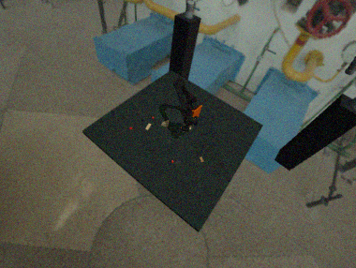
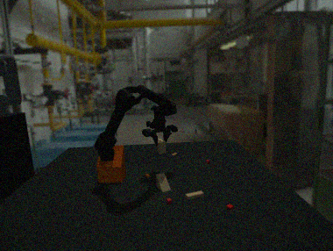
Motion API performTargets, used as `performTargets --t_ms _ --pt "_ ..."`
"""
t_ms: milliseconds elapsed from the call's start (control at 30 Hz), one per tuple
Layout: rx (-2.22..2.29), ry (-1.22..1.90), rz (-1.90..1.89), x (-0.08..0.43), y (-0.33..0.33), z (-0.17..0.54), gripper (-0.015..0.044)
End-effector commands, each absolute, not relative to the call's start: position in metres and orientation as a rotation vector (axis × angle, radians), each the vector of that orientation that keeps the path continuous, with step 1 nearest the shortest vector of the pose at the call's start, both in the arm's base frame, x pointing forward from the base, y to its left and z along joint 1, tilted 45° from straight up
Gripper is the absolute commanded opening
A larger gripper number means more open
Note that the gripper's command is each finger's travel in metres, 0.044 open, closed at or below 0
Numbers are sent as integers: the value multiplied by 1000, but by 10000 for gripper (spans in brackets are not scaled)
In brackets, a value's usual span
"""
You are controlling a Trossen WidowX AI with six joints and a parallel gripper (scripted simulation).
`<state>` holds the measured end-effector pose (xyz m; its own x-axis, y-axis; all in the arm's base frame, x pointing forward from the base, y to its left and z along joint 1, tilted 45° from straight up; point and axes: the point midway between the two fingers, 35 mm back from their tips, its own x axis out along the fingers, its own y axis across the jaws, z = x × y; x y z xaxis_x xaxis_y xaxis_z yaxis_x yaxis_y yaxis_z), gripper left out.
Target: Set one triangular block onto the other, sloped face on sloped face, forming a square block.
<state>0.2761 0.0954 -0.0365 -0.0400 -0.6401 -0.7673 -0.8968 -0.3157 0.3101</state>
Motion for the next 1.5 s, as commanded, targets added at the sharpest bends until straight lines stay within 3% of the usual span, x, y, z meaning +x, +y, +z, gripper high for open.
performTargets --t_ms 0,1467 --pt "-1963 1614 1282 288 88 -21 0" --pt "-2010 1645 1250 334 -39 119 0"
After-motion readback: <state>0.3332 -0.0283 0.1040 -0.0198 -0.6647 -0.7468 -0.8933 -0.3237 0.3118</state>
